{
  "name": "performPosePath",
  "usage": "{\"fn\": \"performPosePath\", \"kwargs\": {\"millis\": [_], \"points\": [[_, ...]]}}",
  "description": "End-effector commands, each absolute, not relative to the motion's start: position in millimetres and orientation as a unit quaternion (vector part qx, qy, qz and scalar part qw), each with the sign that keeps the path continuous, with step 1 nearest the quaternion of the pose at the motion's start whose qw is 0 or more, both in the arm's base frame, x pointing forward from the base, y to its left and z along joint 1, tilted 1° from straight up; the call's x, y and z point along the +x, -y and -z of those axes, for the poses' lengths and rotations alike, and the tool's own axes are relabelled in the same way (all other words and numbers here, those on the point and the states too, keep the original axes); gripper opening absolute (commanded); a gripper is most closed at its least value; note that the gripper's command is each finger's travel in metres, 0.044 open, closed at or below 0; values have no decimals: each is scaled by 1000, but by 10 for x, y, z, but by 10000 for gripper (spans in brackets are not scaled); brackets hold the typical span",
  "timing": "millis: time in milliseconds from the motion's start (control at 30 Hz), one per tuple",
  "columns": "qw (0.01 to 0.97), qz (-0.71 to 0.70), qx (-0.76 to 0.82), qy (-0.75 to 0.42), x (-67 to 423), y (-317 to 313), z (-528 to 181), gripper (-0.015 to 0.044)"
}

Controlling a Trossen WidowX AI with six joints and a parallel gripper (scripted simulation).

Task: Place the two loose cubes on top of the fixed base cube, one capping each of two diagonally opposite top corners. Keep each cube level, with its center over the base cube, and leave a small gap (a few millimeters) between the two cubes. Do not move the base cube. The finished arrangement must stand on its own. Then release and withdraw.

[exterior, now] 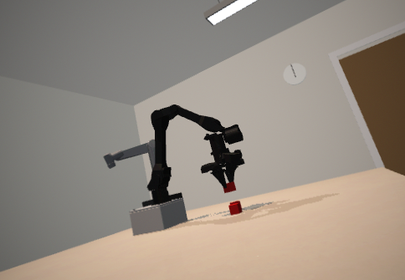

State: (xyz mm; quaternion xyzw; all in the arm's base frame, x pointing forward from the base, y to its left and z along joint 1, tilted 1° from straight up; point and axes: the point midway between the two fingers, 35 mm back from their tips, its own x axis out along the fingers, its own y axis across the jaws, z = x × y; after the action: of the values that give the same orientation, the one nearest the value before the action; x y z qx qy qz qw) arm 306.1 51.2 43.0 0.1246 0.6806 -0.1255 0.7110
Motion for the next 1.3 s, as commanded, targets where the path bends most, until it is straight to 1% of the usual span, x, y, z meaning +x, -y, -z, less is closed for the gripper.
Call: {"fn": "performPosePath", "kwargs": {"millis": [0, 567, 933, 1267], "points": [[715, 102, 99, -684, 2999, -607, -399, 105], [721, 7, 1, -693, 2726, -984, -277, 105], [721, 6, 0, -693, 2723, -987, -271, 105], [721, 5, -1, -693, 2727, -979, -21, 105]]}}
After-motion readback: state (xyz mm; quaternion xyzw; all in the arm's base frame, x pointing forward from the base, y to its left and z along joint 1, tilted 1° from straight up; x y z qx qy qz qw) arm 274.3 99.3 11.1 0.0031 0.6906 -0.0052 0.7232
